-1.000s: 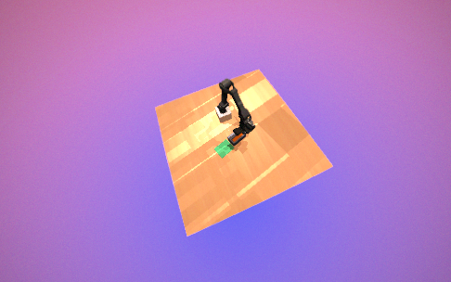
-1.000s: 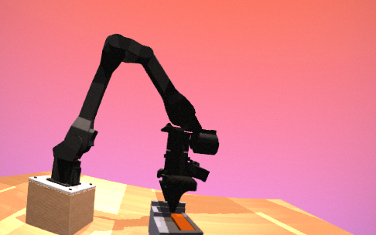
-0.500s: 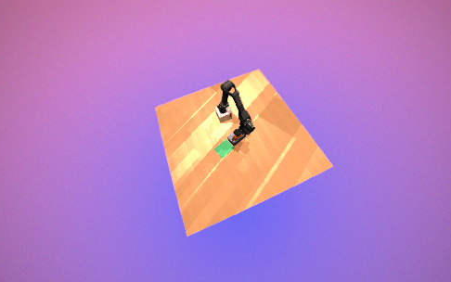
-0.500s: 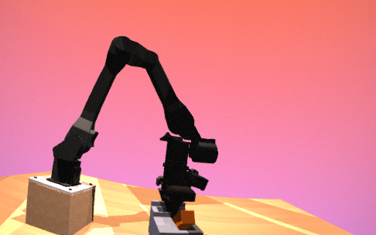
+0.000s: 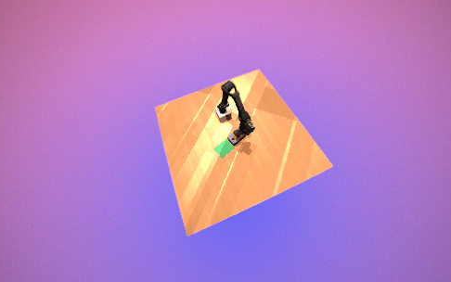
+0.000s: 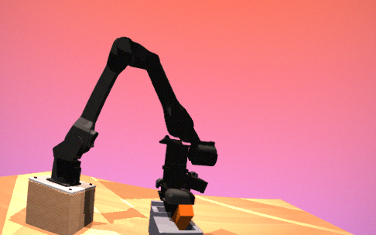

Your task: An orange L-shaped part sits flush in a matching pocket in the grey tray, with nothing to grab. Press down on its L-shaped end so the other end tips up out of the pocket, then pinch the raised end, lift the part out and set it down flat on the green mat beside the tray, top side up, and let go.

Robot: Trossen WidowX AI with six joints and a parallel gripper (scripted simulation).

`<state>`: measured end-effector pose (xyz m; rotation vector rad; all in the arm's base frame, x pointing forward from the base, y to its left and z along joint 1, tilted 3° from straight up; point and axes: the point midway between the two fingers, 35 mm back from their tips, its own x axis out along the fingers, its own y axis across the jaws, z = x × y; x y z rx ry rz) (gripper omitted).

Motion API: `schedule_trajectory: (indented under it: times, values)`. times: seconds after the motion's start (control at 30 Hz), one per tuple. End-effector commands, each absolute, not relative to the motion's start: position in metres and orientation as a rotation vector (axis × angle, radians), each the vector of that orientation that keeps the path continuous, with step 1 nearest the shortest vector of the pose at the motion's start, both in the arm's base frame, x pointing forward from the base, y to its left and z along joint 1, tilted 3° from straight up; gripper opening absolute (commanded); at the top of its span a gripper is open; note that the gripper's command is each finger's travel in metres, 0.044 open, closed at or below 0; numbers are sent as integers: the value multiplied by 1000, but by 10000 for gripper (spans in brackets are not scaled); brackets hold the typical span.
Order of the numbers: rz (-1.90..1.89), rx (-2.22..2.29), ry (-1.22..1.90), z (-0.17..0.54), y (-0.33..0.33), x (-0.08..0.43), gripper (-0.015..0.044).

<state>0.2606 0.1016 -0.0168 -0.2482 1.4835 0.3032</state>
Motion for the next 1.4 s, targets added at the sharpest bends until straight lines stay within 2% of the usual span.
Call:
schedule_trajectory:
  times: [0.0, 0.5, 0.8, 1.37]
  values:
    - [303, -248, 1483, -17, 102, 261, 180]
    - [292, -249, 1488, -2, 110, 255, 180]
    - [291, -249, 1487, 92, 95, 254, 180]
    - [291, -243, 1493, 88, 96, 253, 180]
